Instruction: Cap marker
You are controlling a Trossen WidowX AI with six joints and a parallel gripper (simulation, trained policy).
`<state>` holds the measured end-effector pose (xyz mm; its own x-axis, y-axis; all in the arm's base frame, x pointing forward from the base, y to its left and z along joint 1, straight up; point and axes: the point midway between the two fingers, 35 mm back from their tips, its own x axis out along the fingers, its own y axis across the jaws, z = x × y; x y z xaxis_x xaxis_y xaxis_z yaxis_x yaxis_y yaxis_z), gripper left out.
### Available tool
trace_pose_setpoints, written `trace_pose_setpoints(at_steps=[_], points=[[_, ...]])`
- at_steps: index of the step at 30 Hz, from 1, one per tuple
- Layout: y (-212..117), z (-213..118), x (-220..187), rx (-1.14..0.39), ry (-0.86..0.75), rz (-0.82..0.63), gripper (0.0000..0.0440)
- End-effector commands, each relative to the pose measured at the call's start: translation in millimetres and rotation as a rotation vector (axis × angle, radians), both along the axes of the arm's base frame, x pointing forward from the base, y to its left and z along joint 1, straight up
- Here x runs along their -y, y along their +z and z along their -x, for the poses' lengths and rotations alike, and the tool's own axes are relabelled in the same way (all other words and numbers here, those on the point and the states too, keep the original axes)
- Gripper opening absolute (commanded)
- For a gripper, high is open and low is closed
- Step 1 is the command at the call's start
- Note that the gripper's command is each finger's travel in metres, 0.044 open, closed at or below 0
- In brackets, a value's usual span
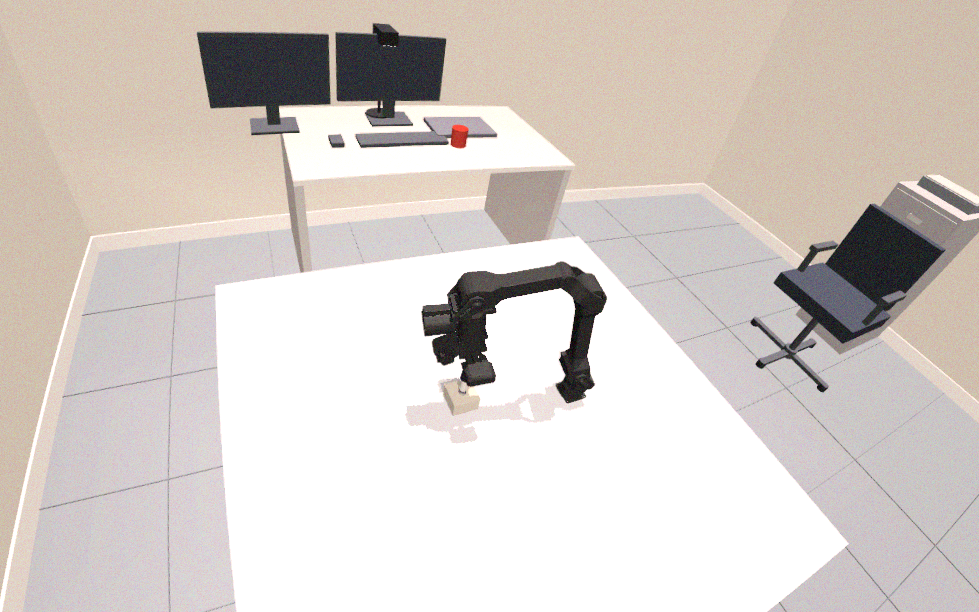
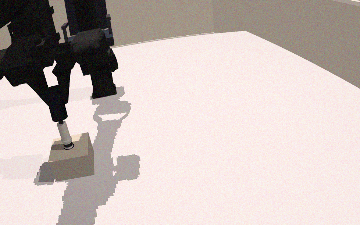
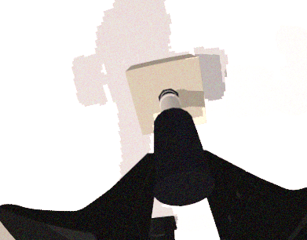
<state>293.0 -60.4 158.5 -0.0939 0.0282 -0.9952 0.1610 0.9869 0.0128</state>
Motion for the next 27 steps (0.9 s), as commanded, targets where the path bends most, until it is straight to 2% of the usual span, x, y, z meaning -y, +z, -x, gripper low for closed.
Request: trace_pose_setpoints(at_steps=[1, 16, 18, 27], points=[[-8.2, 0.2, 0.0, -0.012, 0.002, -0.008, 0.0], [-50.1, 2.3, 1.2, -0.047, 0.045, -0.037, 0.0], [-54.5, 3.4, 2.0, -0.055, 0.048, -0.033, 0.0052], [-59.4, 14.0, -1.2, -0.092, 0.058, -0.053, 0.0094]])
